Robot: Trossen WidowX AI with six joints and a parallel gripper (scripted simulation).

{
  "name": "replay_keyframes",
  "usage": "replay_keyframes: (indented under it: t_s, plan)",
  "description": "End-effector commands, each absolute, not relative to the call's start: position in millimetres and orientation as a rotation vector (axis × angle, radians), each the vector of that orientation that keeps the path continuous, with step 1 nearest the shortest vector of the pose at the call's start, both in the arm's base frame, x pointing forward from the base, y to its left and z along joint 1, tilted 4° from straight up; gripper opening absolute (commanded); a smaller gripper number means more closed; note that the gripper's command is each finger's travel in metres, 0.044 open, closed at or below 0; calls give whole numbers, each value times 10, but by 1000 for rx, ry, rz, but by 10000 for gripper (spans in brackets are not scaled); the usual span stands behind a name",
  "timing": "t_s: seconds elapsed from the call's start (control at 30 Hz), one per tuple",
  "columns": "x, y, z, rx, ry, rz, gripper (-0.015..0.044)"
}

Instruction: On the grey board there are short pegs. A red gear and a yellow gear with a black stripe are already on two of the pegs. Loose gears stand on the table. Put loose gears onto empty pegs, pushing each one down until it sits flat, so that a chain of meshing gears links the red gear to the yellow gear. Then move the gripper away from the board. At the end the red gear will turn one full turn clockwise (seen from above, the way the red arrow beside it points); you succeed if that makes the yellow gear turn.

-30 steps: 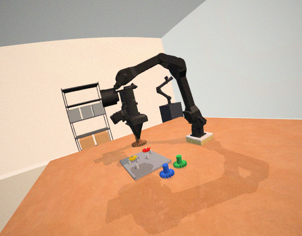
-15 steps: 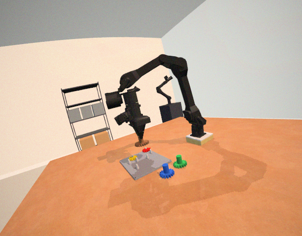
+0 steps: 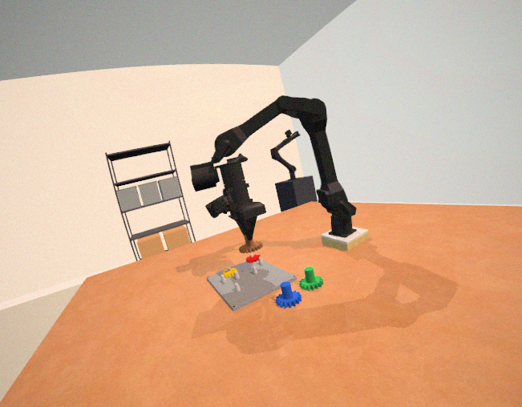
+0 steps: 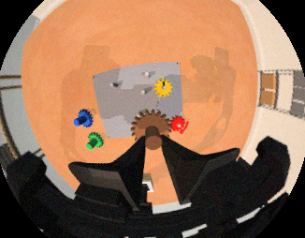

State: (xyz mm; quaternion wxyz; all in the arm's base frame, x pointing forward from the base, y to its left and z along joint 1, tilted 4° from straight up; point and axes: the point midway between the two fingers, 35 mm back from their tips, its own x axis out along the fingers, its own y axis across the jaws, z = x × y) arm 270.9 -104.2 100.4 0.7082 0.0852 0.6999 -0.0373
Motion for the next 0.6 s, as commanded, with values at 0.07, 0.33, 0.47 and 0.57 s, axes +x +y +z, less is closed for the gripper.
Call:
replay_keyframes:
  t_s: [0.07, 0.33, 0.47, 0.57]
  plan:
    - [2610, -1108, 964, 181, 1548, -85, 0]
    - [2475, -1172, 883, 182, 1550, -84, 0]
    - [2432, -1190, 858, 182, 1550, -83, 0]
    - [2434, -1192, 857, 182, 1550, -83, 0]
